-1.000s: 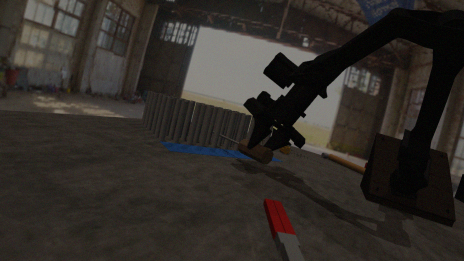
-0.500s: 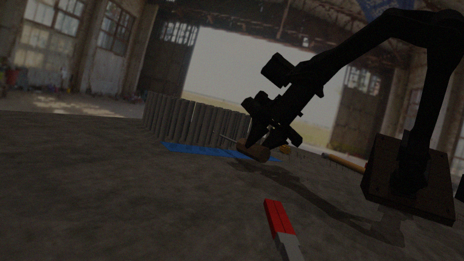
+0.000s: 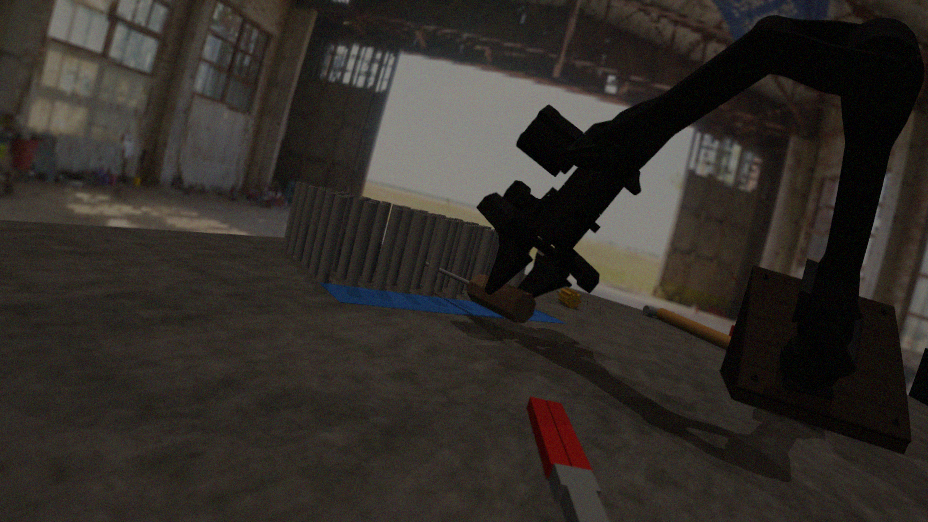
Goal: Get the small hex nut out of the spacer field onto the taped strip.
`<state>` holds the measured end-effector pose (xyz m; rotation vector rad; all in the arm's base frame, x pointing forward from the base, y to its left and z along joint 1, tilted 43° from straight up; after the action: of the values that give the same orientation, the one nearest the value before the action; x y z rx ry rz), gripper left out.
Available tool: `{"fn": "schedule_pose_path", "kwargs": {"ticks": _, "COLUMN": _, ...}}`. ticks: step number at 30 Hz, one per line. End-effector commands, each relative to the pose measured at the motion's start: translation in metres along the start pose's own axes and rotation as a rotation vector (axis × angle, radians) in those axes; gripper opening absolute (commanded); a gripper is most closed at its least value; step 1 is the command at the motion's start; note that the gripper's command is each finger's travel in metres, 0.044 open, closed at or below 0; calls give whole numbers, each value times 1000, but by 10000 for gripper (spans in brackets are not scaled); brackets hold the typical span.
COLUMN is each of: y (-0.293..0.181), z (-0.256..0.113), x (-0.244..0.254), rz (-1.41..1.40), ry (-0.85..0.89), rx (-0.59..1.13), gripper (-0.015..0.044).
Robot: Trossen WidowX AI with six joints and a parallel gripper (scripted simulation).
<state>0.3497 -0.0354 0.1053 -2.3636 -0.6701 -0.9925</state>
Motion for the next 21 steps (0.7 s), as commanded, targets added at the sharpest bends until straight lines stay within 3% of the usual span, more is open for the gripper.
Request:
{"fn": "schedule_pose_path", "kwargs": {"ticks": 1, "y": 5, "z": -1, "x": 3, "rz": -9, "ry": 9, "rx": -5, "gripper": 0}}
{"fn": "schedule_pose_path", "kwargs": {"ticks": 21, "y": 16, "z": 3, "x": 4, "rz": -10, "ry": 9, "rx": -6, "gripper": 0}}
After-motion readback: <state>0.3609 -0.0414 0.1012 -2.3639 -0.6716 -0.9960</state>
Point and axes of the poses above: the point midway between the two fingers, 35 mm back from their tips, its own z axis out along the fingers, its own x axis across the jaws, y = z × x, the point moved 6 cm from there along -z, back along the fingers, and after that the axes turned 10 degrees about z, right-handed, at the moved point
